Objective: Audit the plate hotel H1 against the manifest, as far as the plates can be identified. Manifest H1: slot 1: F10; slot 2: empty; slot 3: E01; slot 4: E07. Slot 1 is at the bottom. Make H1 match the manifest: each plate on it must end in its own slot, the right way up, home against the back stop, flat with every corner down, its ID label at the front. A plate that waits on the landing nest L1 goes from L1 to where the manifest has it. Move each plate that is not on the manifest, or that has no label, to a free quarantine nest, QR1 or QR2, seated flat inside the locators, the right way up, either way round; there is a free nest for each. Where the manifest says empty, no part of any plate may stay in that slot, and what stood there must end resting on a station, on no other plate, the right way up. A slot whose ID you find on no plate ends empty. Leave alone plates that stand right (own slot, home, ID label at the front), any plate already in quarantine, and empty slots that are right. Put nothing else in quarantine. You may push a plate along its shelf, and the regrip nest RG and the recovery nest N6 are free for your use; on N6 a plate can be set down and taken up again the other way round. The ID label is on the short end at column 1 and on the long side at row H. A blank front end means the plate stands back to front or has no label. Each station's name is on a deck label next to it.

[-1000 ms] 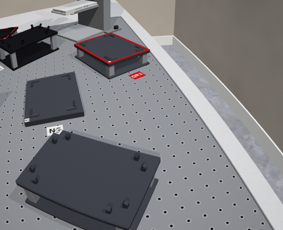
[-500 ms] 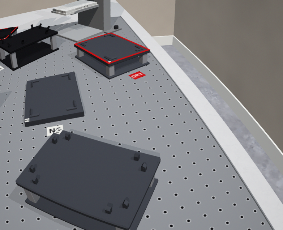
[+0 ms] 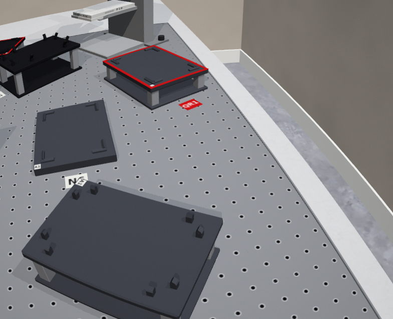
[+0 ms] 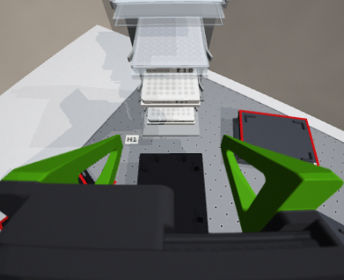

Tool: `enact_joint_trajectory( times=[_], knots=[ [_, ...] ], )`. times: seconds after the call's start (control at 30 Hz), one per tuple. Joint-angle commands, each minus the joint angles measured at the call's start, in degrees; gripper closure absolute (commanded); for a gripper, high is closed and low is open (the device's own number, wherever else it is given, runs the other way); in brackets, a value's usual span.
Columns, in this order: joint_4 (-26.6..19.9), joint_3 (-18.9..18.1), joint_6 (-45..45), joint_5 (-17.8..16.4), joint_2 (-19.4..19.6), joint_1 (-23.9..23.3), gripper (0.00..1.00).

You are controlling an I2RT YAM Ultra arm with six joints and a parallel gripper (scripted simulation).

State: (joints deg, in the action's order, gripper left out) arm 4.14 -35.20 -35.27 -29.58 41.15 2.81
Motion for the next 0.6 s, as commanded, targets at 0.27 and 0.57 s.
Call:
enact_joint_trajectory(
  times=[0.27, 0.57],
  knots=[
    [2.0, -2.7, 0.0, 1.6, 3.2, 0.7, 0.0],
    [3.0, -4.2, -0.1, 2.2, 5.6, 1.2, 0.0]
  ],
)
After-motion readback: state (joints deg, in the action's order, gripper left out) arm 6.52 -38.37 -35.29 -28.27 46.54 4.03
